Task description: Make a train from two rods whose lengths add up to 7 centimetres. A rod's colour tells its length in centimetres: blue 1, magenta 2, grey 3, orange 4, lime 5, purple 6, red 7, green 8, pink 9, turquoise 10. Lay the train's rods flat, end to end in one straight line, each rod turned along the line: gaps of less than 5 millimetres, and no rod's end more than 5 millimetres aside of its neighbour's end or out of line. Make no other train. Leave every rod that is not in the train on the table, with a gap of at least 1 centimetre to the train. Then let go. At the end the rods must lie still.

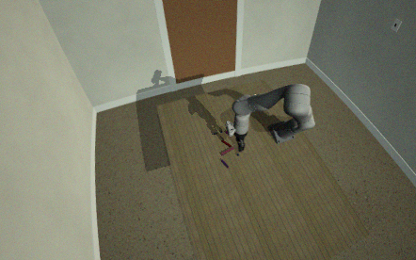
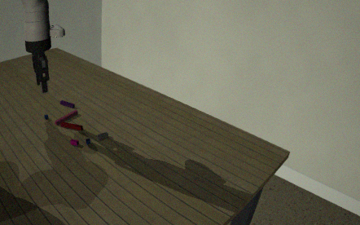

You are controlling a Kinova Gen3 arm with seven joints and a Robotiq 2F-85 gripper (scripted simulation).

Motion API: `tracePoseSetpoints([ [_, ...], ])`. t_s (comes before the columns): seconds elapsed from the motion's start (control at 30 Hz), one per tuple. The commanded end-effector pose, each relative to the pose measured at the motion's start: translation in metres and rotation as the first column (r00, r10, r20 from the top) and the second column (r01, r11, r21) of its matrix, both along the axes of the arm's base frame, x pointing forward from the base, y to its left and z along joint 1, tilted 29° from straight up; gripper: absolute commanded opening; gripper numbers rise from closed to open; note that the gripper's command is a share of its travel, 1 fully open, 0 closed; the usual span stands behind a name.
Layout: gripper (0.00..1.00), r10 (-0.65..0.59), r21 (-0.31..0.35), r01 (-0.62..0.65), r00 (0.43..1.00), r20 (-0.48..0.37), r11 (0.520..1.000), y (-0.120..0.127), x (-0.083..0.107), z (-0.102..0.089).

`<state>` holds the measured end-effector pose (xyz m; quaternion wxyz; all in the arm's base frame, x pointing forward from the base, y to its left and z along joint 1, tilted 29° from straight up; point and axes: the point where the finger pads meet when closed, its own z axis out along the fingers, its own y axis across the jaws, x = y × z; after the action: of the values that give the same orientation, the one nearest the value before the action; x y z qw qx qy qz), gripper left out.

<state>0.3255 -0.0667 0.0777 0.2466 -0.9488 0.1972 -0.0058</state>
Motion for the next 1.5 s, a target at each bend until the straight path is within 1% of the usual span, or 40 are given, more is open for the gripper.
tracePoseSetpoints([
  [0.0, 1.0, -0.004, 0.0, 0.004, 1.0, -0.001, 1.0, 0.0, 0.001, 0.0],
  [0.23, 1.0, -0.057, 0.006, 0.057, 0.998, -0.029, 0.998, 0.0, 0.006, 0.0],
  [0.4, 1.0, -0.14, 0.013, 0.141, 0.987, -0.074, 0.99, 0.0, 0.015, -0.001],
  [0.53, 1.0, -0.227, 0.015, 0.23, 0.966, -0.122, 0.973, 0.001, 0.025, -0.001],
  [0.6, 1.0, -0.227, 0.015, 0.23, 0.966, -0.122, 0.973, 0.001, 0.025, -0.001],
  [0.67, 1.0, -0.275, 0.015, 0.28, 0.95, -0.15, 0.96, 0.002, 0.03, -0.002],
  [0.87, 1.0, -0.422, 0.003, 0.436, 0.875, -0.237, 0.9, 0.004, 0.048, -0.002],
  [1.1, 1.0, -0.572, -0.03, 0.597, 0.75, -0.332, 0.801, 0.009, 0.069, -0.003],
  [1.17, 1.0, -0.572, -0.03, 0.597, 0.75, -0.332, 0.801, 0.009, 0.069, -0.003],
  [1.33, 1.0, -0.648, -0.058, 0.683, 0.658, -0.384, 0.728, 0.012, 0.081, -0.003],
  [1.47, 1.0, -0.689, -0.079, 0.73, 0.596, -0.414, 0.679, 0.015, 0.089, -0.003],
])
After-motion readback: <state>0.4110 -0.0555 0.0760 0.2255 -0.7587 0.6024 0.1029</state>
